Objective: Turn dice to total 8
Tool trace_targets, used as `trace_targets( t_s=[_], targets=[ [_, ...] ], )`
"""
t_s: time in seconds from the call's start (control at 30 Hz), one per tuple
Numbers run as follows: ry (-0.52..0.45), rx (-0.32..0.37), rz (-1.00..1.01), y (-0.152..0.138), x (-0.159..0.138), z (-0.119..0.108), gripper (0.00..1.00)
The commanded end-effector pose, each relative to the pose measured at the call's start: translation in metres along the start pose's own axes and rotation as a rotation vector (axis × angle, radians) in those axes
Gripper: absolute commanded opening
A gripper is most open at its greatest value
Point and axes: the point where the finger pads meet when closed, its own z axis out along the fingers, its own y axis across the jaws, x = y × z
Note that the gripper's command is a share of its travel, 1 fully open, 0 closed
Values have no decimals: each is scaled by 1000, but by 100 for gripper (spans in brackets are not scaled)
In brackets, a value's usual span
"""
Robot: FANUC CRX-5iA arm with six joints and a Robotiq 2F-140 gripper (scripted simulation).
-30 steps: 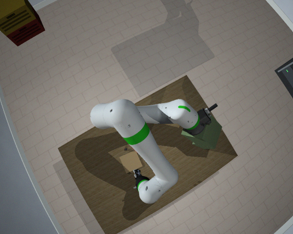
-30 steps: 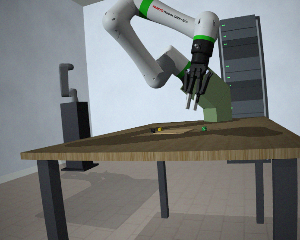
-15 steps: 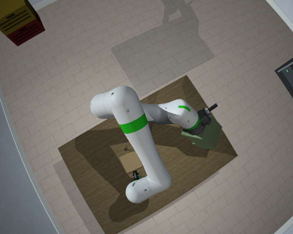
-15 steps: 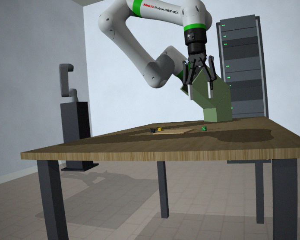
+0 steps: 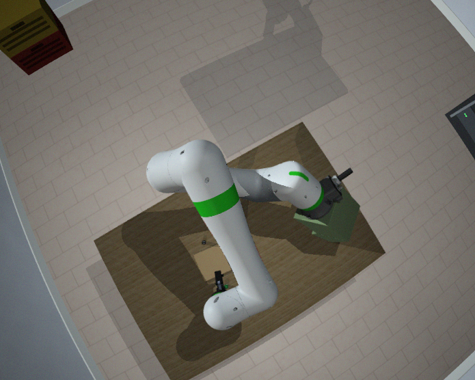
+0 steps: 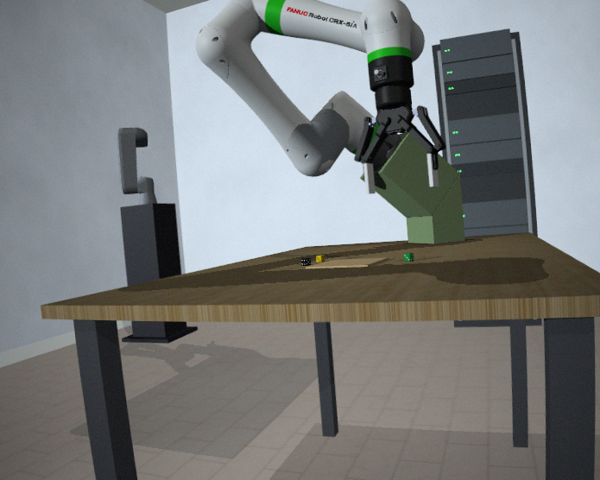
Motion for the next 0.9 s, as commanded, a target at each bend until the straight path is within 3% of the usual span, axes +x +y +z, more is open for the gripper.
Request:
trace_targets(
  t_s=[0.0, 0.87],
  targets=[
    [-1, 0, 44, 0, 0, 0, 100],
    [-2, -1, 794, 0, 1, 8, 100]
  ],
)
